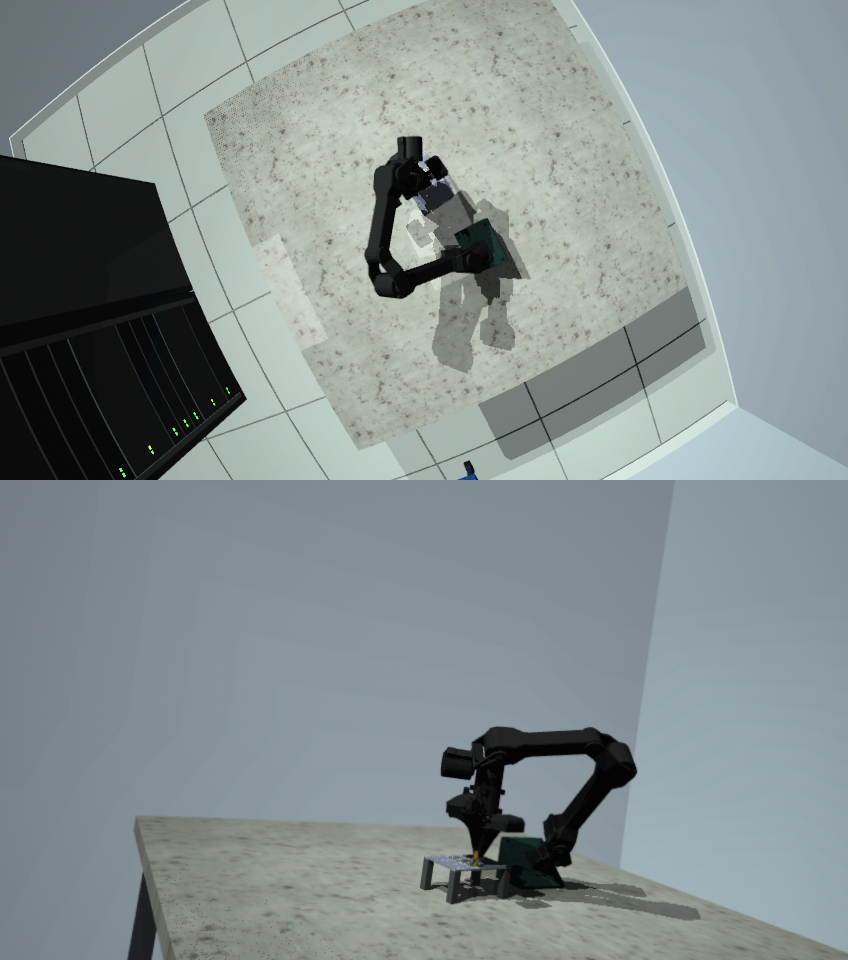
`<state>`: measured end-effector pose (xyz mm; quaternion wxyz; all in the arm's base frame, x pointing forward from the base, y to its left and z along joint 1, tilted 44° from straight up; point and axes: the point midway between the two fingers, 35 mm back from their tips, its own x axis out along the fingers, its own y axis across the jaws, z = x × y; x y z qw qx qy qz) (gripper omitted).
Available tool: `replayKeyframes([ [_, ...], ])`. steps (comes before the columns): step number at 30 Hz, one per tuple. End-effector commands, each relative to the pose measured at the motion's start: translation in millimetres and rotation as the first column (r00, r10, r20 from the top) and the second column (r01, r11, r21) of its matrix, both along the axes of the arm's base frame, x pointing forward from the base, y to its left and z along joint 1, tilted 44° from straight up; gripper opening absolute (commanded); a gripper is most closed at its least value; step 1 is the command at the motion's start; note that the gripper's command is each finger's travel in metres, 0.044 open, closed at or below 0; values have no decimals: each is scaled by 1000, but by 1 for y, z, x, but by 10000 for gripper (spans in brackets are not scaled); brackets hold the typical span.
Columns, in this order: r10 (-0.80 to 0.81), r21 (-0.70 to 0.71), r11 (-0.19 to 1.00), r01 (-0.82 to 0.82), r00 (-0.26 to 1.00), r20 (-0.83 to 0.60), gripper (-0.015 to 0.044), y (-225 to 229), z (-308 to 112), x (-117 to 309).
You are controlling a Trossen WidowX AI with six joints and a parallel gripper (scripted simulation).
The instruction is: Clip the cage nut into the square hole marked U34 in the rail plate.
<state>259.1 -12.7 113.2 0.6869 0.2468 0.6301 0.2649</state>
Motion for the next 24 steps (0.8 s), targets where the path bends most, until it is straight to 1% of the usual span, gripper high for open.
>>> replayKeyframes([
  [1,2,7,1000,-2,1000,2,27,0,0,0],
  [24,2,7,1000,-2,1000,2,27,-3,-2,0],
])
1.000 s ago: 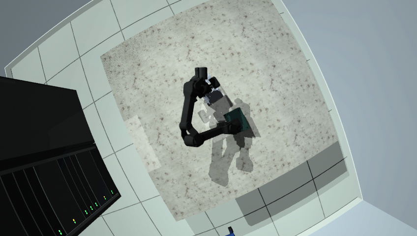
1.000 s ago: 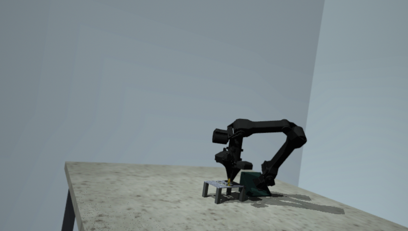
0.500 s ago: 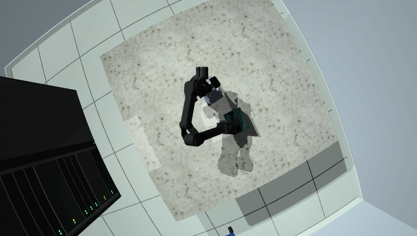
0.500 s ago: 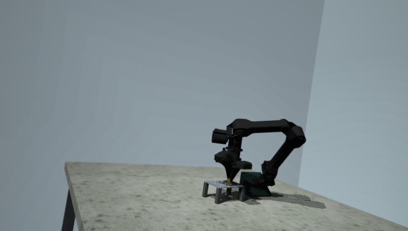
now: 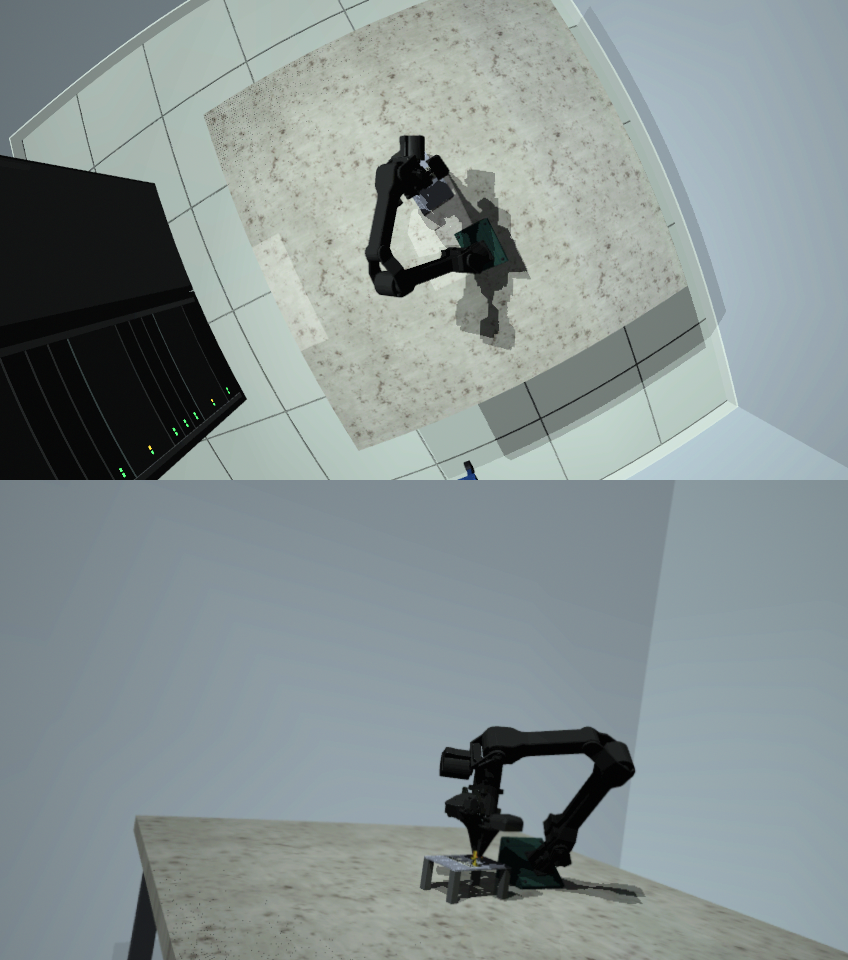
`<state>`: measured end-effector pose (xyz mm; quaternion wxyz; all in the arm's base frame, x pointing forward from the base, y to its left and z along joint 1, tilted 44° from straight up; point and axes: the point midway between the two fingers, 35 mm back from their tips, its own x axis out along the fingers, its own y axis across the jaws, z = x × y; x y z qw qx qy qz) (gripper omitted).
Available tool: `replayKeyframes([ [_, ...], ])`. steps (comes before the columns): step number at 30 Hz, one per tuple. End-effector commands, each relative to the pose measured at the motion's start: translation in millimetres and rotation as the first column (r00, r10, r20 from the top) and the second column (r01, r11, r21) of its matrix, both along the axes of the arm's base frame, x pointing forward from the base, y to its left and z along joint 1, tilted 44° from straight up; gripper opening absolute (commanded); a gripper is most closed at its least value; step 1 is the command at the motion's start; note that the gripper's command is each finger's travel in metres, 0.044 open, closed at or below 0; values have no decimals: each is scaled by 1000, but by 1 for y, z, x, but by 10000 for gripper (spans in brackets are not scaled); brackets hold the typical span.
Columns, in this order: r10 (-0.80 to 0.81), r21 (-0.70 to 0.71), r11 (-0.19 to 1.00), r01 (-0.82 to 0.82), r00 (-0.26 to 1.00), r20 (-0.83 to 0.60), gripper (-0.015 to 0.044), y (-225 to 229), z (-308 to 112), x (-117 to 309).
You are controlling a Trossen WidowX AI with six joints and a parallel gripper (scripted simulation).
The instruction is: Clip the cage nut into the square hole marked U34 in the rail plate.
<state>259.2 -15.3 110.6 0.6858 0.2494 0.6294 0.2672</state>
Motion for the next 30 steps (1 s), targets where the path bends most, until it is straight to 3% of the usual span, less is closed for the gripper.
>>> replayKeyframes([
  [1,2,-1,1000,-2,1000,2,27,0,0,0],
  [30,-4,-64,998,4,1000,2,27,3,0,0],
])
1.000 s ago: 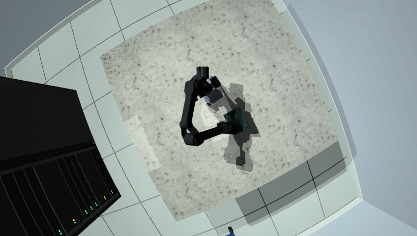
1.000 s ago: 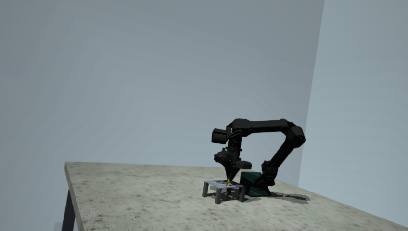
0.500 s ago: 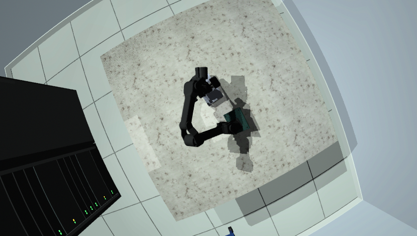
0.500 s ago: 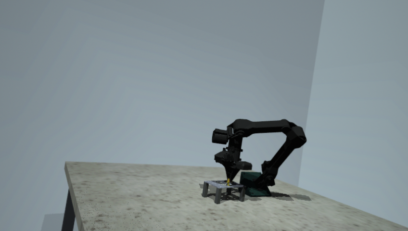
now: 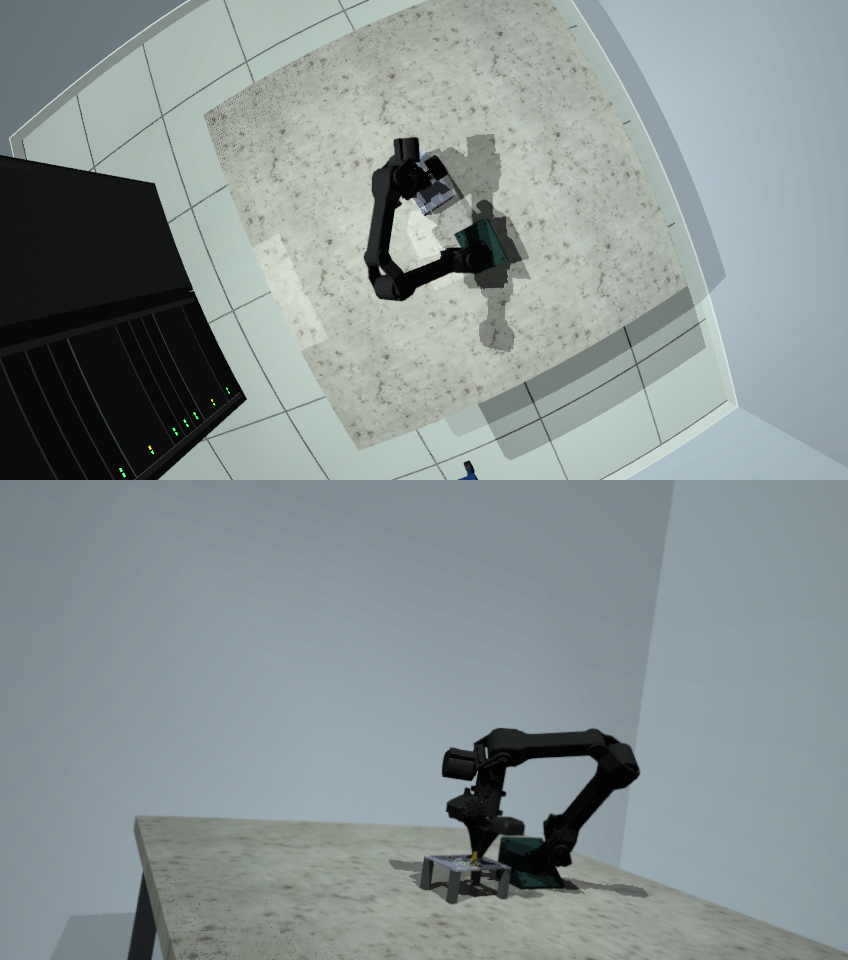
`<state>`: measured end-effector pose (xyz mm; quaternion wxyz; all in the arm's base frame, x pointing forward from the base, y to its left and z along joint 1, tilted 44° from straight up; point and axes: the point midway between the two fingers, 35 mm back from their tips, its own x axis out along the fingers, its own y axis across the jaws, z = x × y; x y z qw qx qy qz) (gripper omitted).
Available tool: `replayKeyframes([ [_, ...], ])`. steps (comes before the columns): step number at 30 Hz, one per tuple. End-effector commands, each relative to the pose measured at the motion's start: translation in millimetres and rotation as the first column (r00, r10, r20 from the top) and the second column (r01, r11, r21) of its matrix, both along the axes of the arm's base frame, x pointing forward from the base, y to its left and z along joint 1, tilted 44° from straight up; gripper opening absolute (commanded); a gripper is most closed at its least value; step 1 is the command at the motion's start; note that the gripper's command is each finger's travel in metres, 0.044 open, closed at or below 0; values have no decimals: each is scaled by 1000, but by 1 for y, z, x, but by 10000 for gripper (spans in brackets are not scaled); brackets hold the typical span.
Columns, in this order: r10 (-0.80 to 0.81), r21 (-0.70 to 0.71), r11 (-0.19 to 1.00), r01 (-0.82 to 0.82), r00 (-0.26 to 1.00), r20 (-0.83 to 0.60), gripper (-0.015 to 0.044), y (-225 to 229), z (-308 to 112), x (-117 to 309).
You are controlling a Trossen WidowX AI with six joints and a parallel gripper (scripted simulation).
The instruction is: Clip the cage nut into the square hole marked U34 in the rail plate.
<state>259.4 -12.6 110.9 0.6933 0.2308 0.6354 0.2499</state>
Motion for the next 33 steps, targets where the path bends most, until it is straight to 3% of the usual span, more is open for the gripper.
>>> replayKeyframes([
  [1,-3,-11,1000,3,1000,-1,27,0,0,0],
  [33,-10,-79,997,10,1000,0,27,3,0,0],
])
